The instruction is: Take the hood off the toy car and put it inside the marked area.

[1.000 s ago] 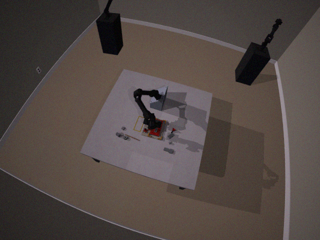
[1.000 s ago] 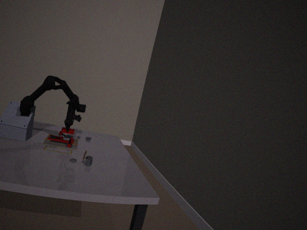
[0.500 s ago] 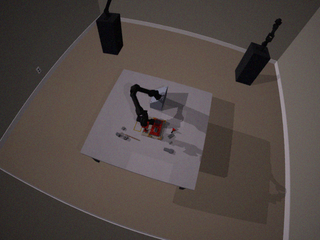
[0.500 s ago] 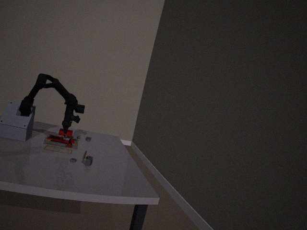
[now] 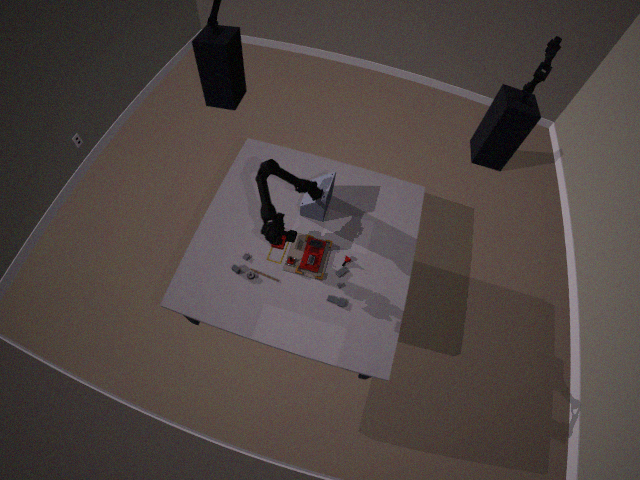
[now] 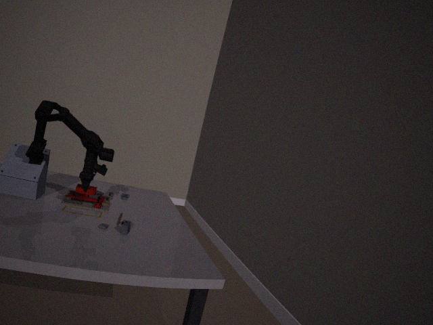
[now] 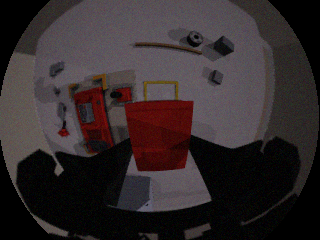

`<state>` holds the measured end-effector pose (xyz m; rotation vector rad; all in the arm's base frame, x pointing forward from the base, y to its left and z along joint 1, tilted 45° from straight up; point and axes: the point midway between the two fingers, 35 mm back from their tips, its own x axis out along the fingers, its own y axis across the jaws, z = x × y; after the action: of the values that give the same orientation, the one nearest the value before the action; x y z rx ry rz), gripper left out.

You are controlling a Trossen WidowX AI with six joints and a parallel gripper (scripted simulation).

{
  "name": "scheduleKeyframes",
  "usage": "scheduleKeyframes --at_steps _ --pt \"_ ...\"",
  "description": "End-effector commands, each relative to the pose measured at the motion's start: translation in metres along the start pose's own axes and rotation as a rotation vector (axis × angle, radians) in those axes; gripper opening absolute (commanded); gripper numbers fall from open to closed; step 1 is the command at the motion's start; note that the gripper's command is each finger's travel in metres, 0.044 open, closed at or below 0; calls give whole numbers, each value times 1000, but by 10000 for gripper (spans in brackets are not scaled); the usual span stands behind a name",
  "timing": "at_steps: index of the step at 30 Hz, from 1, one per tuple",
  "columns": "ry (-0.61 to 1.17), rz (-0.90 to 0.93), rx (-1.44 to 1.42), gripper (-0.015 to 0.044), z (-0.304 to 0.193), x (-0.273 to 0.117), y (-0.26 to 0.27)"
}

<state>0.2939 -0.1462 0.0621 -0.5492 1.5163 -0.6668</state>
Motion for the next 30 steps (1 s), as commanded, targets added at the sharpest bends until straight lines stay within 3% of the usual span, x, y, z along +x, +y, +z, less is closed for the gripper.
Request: scheduleKeyframes --at_steps 1,30 --pt "-2 -9 -7 0 -5 0 -8" --pt "-2 -7 -7 0 -2 24 -8"
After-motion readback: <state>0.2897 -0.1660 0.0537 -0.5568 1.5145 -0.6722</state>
